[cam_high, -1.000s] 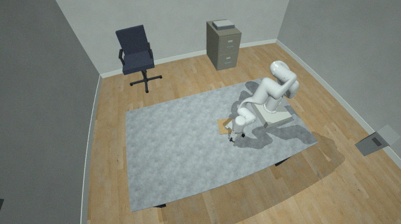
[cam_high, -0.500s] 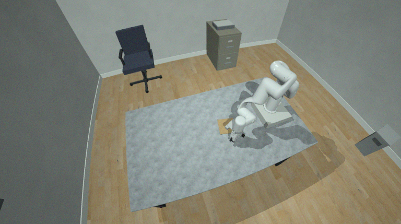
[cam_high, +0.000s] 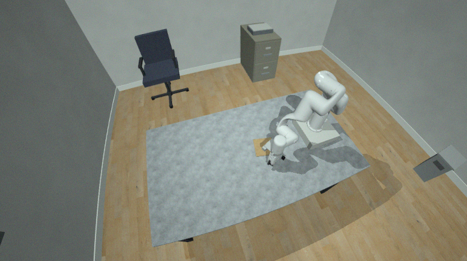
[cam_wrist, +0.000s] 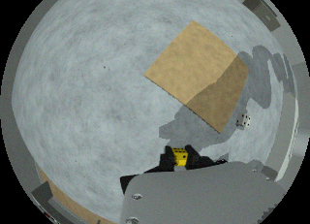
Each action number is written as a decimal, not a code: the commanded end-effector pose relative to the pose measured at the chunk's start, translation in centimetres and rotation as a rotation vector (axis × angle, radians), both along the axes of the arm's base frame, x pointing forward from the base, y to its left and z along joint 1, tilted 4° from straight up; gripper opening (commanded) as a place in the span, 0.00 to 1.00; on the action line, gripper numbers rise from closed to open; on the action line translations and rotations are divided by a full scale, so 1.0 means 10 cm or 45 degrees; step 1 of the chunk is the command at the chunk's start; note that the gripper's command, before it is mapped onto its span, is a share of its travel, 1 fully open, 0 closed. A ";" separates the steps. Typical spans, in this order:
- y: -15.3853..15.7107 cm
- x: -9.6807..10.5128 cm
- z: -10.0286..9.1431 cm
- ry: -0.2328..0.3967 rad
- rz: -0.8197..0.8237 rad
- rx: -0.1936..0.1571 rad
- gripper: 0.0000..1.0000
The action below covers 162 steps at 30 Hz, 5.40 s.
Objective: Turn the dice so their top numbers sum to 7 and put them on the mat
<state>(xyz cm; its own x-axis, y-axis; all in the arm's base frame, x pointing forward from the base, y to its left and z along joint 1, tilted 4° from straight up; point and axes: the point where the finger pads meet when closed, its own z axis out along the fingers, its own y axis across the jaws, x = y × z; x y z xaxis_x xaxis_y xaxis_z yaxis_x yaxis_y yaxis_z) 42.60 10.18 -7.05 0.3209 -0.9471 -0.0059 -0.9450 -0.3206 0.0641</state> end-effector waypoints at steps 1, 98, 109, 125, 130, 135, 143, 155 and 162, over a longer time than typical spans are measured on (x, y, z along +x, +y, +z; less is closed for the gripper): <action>0.00 0.02 0.03 -0.004 0.000 0.001 0.15; -1.32 -0.56 0.16 -0.014 -0.514 -0.006 0.15; -1.32 -0.56 0.16 -0.014 -0.514 -0.006 0.15; -1.32 -0.56 0.16 -0.014 -0.514 -0.006 0.15; -1.32 -0.56 0.16 -0.014 -0.514 -0.006 0.15; -1.32 -0.56 0.16 -0.014 -0.514 -0.006 0.15; -1.32 -0.56 0.15 -0.014 -0.514 -0.006 0.15; -1.32 -0.57 0.12 -0.014 -0.514 -0.006 0.15; -1.32 -0.57 0.12 -0.014 -0.514 -0.006 0.15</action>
